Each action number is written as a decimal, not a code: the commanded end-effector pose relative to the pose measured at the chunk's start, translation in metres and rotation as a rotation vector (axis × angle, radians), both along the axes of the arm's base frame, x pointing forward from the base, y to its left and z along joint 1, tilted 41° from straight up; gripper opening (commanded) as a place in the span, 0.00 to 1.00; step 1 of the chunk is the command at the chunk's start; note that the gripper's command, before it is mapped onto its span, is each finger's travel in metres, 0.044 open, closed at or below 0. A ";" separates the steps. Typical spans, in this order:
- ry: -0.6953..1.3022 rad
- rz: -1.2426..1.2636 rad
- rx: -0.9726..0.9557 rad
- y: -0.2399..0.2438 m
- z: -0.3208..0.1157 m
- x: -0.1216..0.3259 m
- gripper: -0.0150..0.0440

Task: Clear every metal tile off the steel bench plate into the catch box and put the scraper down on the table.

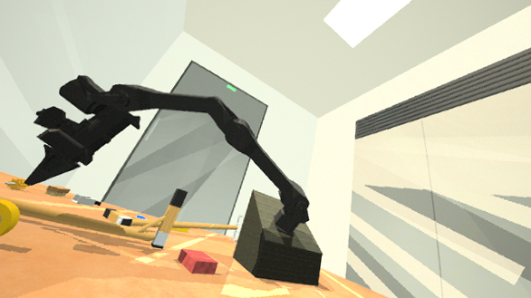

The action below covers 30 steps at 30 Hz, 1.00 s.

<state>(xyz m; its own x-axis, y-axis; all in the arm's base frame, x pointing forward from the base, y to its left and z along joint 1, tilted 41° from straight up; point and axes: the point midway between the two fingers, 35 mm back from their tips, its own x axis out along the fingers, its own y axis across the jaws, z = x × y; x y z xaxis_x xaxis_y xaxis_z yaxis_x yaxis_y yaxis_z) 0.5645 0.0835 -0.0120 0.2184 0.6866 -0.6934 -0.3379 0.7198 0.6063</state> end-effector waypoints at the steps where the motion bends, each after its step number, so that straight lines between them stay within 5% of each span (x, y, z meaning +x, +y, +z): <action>1: 0.000 0.000 0.000 0.000 0.000 0.000 0.25; 17: 0.000 0.000 0.000 0.000 0.000 0.000 0.25; 30: -0.049 -0.101 0.051 -0.048 0.030 0.001 0.83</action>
